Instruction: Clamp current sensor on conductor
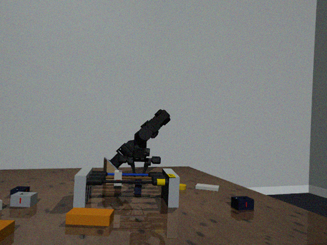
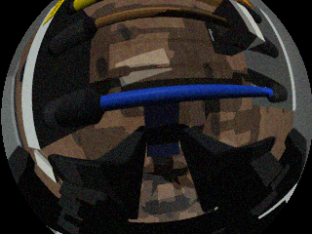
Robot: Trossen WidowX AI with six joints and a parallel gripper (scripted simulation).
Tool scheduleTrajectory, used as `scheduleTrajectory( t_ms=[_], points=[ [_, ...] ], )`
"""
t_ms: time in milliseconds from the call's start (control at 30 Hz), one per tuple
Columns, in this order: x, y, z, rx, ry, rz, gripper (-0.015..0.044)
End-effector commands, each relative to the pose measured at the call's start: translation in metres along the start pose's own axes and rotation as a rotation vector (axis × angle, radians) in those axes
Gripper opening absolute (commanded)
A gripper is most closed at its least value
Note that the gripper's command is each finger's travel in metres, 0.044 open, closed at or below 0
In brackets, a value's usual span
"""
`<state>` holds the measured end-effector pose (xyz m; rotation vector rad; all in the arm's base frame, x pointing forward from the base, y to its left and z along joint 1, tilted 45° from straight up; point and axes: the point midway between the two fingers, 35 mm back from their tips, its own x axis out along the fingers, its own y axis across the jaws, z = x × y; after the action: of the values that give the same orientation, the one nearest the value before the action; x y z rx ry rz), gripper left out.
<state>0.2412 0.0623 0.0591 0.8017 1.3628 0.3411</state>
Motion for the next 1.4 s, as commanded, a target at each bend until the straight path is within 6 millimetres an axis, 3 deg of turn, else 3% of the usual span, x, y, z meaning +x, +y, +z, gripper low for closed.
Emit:
scheduleTrajectory(
  t_ms=[0, 400, 800, 1167, 1367],
  points=[
    [-0.004, -0.001, -0.009, -0.002, 0.000, -0.002, 0.0000],
    [-0.014, -0.004, -0.050, 0.000, 0.002, -0.003, 0.0000],
    [-0.009, -0.004, -0.054, 0.000, 0.002, -0.003, 0.0000],
    [-0.012, -0.003, -0.051, -0.004, 0.000, -0.002, 0.0281],
    [-0.020, -0.004, -0.051, -0.004, 0.000, -0.006, 0.0281]
  ],
)
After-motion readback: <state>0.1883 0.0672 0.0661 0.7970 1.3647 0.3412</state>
